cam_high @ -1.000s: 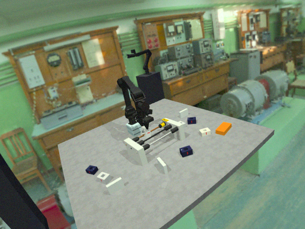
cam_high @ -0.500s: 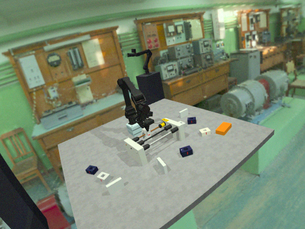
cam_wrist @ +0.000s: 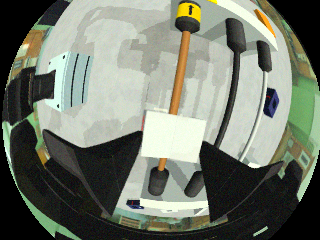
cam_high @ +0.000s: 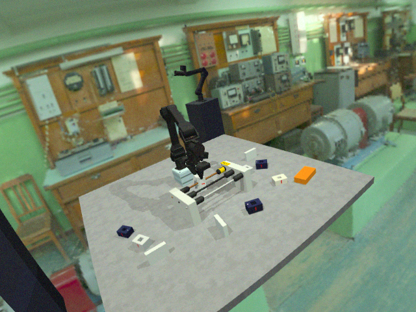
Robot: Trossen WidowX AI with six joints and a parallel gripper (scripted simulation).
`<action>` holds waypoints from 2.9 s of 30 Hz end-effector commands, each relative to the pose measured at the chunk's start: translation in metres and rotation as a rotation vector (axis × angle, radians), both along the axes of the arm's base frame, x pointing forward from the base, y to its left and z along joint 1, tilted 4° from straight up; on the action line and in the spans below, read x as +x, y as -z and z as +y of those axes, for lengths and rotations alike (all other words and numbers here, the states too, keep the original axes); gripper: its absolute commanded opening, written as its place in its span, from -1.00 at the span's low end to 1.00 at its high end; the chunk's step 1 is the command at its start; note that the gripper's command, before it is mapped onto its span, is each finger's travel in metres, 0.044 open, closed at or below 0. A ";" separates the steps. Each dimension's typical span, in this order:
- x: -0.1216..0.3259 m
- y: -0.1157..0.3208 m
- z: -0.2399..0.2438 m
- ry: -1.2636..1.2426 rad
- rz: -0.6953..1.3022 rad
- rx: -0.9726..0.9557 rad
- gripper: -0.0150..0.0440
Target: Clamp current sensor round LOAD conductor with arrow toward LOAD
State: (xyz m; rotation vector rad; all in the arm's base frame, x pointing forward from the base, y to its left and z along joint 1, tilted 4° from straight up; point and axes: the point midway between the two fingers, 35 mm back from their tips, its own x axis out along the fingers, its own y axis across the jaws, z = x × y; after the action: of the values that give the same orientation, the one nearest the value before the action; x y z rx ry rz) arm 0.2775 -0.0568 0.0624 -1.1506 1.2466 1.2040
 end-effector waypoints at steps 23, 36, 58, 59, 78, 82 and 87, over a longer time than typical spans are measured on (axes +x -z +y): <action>0.000 -0.001 0.000 0.000 -0.001 0.000 -0.49; 0.000 -0.001 0.000 0.000 -0.001 0.000 0.40; -0.001 0.039 -0.002 -0.005 0.094 0.008 1.00; -0.001 0.039 -0.002 -0.005 0.094 0.008 1.00; -0.004 0.065 -0.001 -0.005 0.095 0.008 1.00; -0.005 0.069 -0.001 -0.005 0.095 0.008 1.00; -0.002 0.065 -0.001 0.000 0.088 0.010 0.98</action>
State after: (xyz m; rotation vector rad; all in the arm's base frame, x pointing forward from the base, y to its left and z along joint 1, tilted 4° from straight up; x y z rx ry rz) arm 0.2752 -0.0579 -0.0029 -1.1002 1.3056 1.2714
